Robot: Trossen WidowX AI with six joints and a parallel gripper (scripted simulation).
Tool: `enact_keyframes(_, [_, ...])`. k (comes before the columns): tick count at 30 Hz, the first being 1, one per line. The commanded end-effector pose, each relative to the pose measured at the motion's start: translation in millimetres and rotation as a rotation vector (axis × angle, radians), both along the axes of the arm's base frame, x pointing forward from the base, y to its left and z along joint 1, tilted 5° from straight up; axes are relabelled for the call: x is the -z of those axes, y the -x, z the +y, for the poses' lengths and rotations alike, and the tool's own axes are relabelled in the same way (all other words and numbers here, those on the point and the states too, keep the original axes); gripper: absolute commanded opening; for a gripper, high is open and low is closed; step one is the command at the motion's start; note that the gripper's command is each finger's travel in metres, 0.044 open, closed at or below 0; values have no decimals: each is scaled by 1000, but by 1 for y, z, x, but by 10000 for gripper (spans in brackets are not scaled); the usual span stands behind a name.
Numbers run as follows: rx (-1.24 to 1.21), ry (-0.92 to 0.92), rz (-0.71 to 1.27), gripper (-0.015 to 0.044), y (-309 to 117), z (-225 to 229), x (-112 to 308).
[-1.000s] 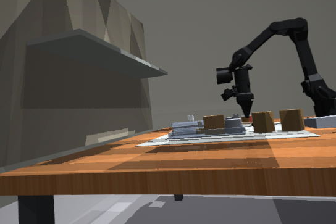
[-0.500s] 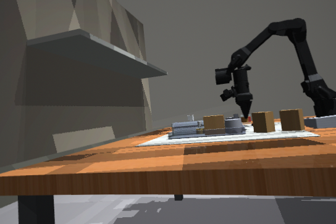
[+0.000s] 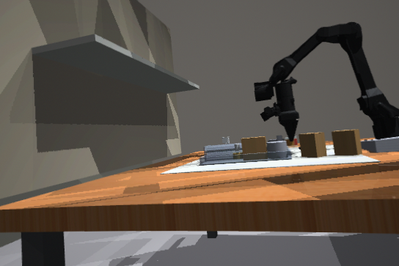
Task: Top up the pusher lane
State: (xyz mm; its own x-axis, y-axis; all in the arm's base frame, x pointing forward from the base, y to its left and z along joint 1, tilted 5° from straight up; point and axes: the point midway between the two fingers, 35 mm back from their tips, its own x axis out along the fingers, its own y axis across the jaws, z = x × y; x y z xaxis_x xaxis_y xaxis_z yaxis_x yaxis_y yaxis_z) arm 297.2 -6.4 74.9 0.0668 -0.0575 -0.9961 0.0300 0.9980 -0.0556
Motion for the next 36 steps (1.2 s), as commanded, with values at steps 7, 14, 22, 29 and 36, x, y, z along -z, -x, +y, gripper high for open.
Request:
enact_keyframes(7, [-5, 5, -23, 0, -11, -1, -3])
enact_keyframes(14, [-5, 5, -24, 0, -14, -1, -4])
enact_keyframes(22, [-5, 5, -24, 0, -17, -1, -4])
enact_keyframes(29, [-5, 5, -24, 0, -20, -1, -5])
enact_keyframes(36, [-5, 5, -25, 0, -23, -1, -5])
